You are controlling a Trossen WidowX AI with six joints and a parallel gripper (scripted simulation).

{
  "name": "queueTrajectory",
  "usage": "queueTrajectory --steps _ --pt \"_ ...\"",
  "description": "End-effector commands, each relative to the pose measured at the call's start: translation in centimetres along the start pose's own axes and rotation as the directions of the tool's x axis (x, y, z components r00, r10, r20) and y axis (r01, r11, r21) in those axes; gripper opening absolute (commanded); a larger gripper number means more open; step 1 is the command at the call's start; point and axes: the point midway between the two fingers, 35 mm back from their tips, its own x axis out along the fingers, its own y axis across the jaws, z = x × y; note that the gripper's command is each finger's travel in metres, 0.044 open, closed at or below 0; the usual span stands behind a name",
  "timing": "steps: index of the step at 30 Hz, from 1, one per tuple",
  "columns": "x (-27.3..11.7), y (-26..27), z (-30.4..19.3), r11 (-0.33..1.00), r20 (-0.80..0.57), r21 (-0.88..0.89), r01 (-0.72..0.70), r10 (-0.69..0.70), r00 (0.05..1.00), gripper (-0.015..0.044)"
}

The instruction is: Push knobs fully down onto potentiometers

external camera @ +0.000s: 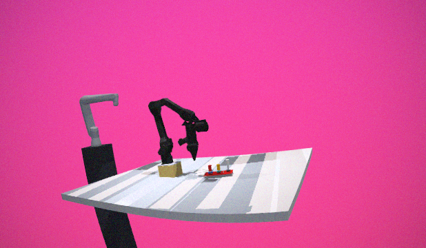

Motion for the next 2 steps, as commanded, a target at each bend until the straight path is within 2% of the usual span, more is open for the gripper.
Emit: queueTrajectory --steps 1,2 --pt "0.0 0.06 0.03 1.0 0.001 -0.004 -0.004 0.004 1.0 0.044" --pt "0.0 0.06 0.03 1.0 0.001 -0.004 -0.004 0.004 1.0 0.044"
